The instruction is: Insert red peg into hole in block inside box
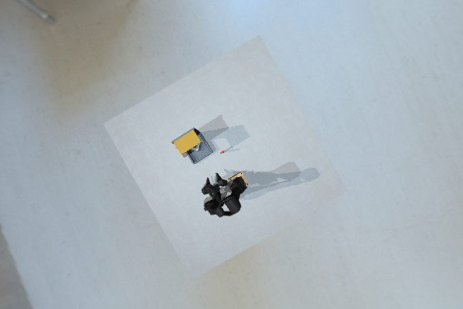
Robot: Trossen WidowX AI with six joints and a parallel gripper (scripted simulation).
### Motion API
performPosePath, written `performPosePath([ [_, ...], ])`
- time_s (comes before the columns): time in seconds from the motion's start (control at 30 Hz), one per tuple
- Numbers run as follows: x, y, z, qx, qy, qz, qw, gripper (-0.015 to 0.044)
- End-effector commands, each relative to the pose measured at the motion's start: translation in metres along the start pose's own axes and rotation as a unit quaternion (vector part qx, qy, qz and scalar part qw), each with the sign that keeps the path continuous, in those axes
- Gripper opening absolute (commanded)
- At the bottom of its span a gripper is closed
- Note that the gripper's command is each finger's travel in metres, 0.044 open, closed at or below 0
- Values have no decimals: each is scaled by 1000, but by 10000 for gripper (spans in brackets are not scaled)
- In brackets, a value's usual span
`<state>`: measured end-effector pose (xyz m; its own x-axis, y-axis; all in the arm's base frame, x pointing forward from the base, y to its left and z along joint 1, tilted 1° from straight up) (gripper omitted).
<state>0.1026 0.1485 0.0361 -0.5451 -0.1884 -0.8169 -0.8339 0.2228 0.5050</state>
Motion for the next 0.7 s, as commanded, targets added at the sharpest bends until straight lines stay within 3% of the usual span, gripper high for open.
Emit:
performPosePath([
  [0.0, 0, 0, 0, 0, 1, 1, 1000, 426],
  [0.67, -9, -20, -10, 14, 171, 73, 982, 440],
])
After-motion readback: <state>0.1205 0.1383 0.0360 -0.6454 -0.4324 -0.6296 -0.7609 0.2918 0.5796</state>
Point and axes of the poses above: the point midway between the two fingers, 35 mm back from their tips, its own y axis back along the fingers, its own z axis across the jaws, x = y × z, the point moved 1 cm from there along y, back along the fingers, and after that the axes turned 8 degrees about -y, right-handed, at the moved point
